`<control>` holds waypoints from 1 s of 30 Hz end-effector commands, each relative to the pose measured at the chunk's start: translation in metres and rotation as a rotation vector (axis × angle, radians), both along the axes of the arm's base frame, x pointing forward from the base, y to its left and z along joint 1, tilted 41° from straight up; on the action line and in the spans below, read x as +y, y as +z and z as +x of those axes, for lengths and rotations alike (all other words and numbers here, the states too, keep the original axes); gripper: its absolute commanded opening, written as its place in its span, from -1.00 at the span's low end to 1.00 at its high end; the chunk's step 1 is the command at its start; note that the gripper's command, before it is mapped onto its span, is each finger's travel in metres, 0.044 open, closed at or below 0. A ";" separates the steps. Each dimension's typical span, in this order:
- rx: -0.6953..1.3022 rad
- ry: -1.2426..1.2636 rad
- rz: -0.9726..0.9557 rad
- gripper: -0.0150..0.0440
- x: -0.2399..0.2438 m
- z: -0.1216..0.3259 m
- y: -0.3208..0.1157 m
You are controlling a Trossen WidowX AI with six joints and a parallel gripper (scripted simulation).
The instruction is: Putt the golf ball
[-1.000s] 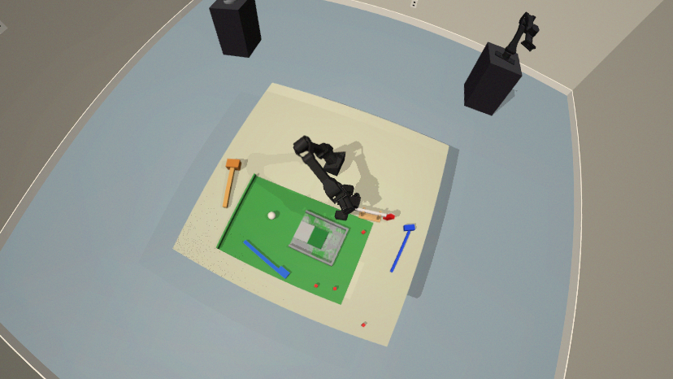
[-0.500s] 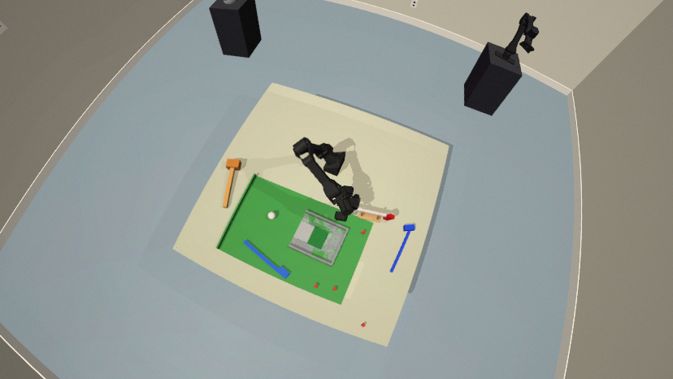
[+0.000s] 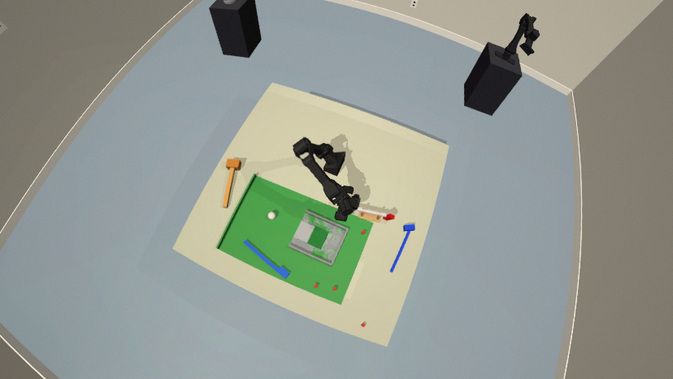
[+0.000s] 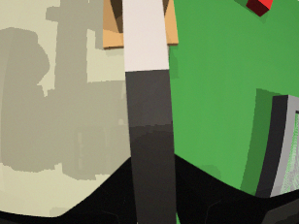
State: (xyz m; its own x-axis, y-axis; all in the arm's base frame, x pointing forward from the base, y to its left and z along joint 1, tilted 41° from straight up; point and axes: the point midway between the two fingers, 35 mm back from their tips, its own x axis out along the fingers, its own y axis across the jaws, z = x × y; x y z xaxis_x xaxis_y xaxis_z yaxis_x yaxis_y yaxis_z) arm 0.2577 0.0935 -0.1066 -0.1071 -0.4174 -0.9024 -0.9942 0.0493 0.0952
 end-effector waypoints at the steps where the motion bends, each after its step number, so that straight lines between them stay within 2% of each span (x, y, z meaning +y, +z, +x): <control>1: -0.001 0.000 0.000 -0.40 0.000 0.000 0.000; 5: -0.001 0.000 0.001 -0.49 0.001 0.001 0.001; 9: -0.001 0.000 0.002 -0.49 0.010 0.004 0.010; 23: 0.002 0.000 0.003 -0.49 0.064 0.010 0.075; 27: 0.006 0.004 -0.009 -0.49 0.059 0.009 0.070; 30: -0.031 -0.054 -0.018 -0.49 0.048 0.016 0.084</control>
